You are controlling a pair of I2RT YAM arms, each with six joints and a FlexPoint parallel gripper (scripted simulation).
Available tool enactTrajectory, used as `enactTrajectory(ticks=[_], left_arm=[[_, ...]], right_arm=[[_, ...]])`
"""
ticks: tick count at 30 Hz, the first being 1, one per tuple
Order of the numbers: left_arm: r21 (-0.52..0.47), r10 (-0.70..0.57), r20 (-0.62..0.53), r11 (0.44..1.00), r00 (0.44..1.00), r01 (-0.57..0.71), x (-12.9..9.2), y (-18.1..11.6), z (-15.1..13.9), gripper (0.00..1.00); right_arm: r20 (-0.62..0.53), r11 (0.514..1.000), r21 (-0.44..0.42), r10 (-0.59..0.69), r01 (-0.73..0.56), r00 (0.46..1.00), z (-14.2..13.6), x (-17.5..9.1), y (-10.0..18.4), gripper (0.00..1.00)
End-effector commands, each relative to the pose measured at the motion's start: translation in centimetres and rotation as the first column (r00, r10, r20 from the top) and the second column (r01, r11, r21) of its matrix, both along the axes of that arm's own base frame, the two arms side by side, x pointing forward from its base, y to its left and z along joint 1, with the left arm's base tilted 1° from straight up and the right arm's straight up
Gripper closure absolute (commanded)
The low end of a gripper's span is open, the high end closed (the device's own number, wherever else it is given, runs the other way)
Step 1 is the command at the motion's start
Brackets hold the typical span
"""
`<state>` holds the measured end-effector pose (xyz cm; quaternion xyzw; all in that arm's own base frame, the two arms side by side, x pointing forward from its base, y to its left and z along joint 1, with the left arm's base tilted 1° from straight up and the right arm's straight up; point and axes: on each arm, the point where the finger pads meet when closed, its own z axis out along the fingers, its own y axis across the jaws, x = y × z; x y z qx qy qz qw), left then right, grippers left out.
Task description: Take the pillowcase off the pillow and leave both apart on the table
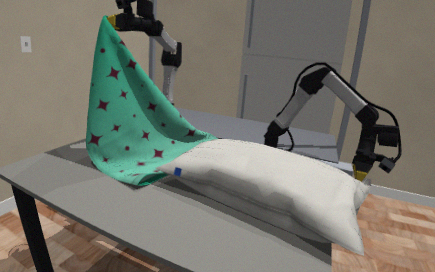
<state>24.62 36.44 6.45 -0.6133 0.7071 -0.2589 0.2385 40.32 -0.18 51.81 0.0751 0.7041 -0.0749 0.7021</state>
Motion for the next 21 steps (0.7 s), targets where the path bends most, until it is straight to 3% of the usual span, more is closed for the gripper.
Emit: enactTrajectory(ticks=[1, 20, 21], left_arm=[[0.032, 0.017, 0.002, 0.999, 1.0, -0.017, -0.2, 1.0, 0.0, 1.0], [0.032, 0.017, 0.002, 0.999, 1.0, -0.017, -0.2, 1.0, 0.0, 1.0], [0.032, 0.017, 0.002, 0.999, 1.0, -0.017, -0.2, 1.0, 0.0, 1.0]], right_arm=[[0.004, 0.999, -0.006, 0.049, -0.049, 0.999, 2.4, -0.8, 0.0, 1.0], [-0.02, 0.982, -0.006, 0.191, -0.191, 0.981, 7.8, -4.7, 0.0, 1.0], [-0.044, 0.985, -0.004, 0.171, -0.171, 0.984, 6.8, -3.5, -0.2, 1.0]])
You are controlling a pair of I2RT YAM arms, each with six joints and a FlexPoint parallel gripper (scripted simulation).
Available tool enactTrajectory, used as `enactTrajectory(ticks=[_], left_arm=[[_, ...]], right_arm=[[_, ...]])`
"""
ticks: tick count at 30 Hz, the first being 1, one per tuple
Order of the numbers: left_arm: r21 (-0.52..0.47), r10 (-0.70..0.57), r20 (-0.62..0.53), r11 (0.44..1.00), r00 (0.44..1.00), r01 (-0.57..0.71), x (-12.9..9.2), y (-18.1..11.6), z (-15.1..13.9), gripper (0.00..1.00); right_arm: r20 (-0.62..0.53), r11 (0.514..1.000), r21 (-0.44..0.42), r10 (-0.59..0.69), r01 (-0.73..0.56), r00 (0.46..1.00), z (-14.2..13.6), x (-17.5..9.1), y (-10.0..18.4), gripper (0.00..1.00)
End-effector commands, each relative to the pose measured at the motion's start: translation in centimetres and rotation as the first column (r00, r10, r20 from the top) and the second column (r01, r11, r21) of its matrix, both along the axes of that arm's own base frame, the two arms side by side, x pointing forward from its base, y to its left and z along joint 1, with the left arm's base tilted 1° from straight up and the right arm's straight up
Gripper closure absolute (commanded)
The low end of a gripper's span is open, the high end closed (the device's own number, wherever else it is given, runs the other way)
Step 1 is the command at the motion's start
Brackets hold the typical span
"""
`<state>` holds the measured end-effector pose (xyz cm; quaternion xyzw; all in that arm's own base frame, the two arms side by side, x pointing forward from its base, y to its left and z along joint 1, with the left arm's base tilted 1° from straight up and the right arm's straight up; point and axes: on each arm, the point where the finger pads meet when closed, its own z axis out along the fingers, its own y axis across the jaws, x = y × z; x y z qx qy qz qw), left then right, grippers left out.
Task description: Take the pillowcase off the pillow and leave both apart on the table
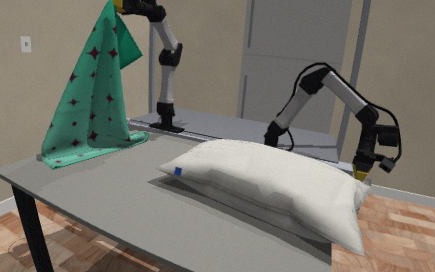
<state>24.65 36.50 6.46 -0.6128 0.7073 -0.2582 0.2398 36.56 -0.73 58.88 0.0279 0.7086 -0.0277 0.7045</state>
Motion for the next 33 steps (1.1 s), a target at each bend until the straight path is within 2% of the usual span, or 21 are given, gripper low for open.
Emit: enactTrajectory(ticks=[1, 10, 14, 18, 22, 23, 25, 29, 30, 33], left_arm=[[0.03, 0.017, 0.001, 0.999, 1.0, -0.017, -0.2, 1.0, 0.0, 1.0], [0.03, 0.017, 0.001, 0.999, 1.0, -0.017, -0.2, 1.0, 0.0, 1.0], [0.03, 0.017, 0.001, 0.999, 1.0, -0.017, -0.2, 1.0, 0.0, 1.0], [0.03, 0.017, 0.001, 0.999, 1.0, -0.017, -0.2, 1.0, 0.0, 1.0], [0.03, 0.017, 0.001, 0.999, 1.0, -0.017, -0.2, 1.0, 0.0, 1.0], [0.03, 0.017, 0.001, 0.999, 1.0, -0.017, -0.2, 1.0, 0.0, 1.0], [0.029, 0.017, 0.001, 0.999, 1.0, -0.017, -0.3, 1.0, 0.0, 1.0], [0.026, 0.017, 0.0, 1.0, 1.0, -0.017, -0.3, 0.9, 0.0, 1.0], [0.026, 0.017, 0.0, 1.0, 1.0, -0.017, -0.3, 0.9, 0.0, 1.0], [0.024, 0.017, -0.001, 1.0, 1.0, -0.017, -0.3, 0.8, -0.1, 1.0]], right_arm=[[0.021, 1.0, -0.01, 0.029, -0.029, 0.999, 1.5, -0.8, 0.1, 1.0], [-0.052, 0.995, -0.004, 0.1, -0.1, 0.994, 0.9, -1.8, 0.7, 1.0], [-0.013, 0.997, -0.01, 0.076, -0.076, 0.997, 2.0, -2.0, 0.3, 1.0], [0.069, 0.997, -0.015, 0.077, -0.076, 0.995, 4.3, -4.0, 0.5, 1.0], [0.072, 0.997, -0.014, 0.082, -0.082, 0.994, 4.4, -4.0, 0.6, 1.0], [0.053, 0.998, -0.008, 0.069, -0.069, 0.996, 3.8, -3.0, 0.3, 1.0], [0.05, 0.997, -0.012, 0.074, -0.074, 0.996, 3.7, -2.9, 0.5, 1.0], [0.057, 0.998, -0.011, 0.07, -0.069, 0.996, 3.9, -3.1, 0.3, 1.0], [0.073, 0.997, -0.012, 0.072, -0.071, 0.995, 4.4, -3.9, 0.4, 1.0], [0.035, 0.997, -0.008, 0.078, -0.078, 0.996, 3.1, -3.2, 0.6, 1.0]])
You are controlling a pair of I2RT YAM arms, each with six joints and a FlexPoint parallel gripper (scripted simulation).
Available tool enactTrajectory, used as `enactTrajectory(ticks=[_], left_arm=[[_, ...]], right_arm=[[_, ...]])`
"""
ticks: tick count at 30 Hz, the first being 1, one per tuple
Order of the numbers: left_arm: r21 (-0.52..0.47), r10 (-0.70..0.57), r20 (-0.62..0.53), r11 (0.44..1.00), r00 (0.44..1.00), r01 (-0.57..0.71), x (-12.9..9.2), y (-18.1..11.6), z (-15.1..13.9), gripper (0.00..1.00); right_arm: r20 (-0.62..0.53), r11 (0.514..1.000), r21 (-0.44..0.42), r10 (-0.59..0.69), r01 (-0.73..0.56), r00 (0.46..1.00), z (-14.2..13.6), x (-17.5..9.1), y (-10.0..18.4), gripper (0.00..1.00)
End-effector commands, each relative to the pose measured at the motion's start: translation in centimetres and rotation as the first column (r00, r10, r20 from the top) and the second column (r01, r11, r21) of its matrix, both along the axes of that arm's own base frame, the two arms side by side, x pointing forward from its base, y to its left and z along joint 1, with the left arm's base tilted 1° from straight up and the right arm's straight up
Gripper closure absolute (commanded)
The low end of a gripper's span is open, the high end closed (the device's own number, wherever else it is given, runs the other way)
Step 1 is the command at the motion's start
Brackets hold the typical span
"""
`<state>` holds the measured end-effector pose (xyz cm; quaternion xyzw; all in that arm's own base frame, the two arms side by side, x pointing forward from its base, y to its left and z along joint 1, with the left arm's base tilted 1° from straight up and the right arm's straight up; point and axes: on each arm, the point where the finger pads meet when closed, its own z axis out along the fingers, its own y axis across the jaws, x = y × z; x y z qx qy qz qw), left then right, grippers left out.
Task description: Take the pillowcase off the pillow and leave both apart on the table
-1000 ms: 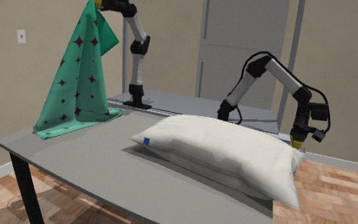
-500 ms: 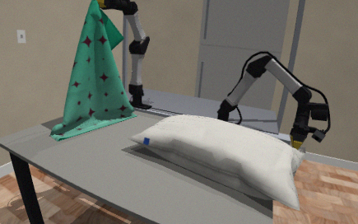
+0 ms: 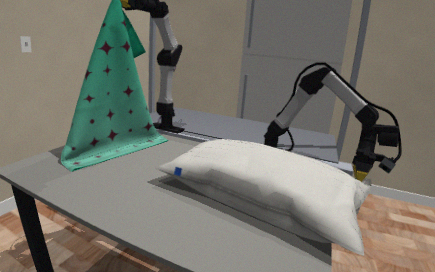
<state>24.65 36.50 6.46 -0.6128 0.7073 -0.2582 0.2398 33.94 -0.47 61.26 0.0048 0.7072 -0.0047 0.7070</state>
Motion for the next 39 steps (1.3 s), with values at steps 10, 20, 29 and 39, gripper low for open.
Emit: enactTrajectory(ticks=[10, 20, 29, 39], left_arm=[[-0.014, 0.012, -0.015, 1.0, 1.0, -0.012, -0.4, 0.0, -2.5, 1.0], [-0.013, 0.01, -0.015, 1.0, 1.0, -0.01, -0.2, -0.1, -3.9, 1.0], [0.003, 0.008, -0.01, 1.0, 1.0, -0.008, -0.1, 0.4, -4.1, 1.0], [0.0, 0.007, -0.012, 1.0, 1.0, -0.007, -0.1, 0.2, -4.2, 0.96]], right_arm=[[0.038, 1.0, -0.006, 0.008, -0.007, 0.999, 1.0, -0.8, 0.2, 1.0], [0.038, 1.0, -0.006, 0.008, -0.007, 0.999, 1.0, -0.8, 0.2, 1.0], [0.038, 1.0, -0.006, 0.008, -0.007, 0.999, 1.0, -0.8, 0.2, 1.0], [0.038, 1.0, -0.006, 0.008, -0.007, 0.999, 1.0, -0.8, 0.2, 1.0]])
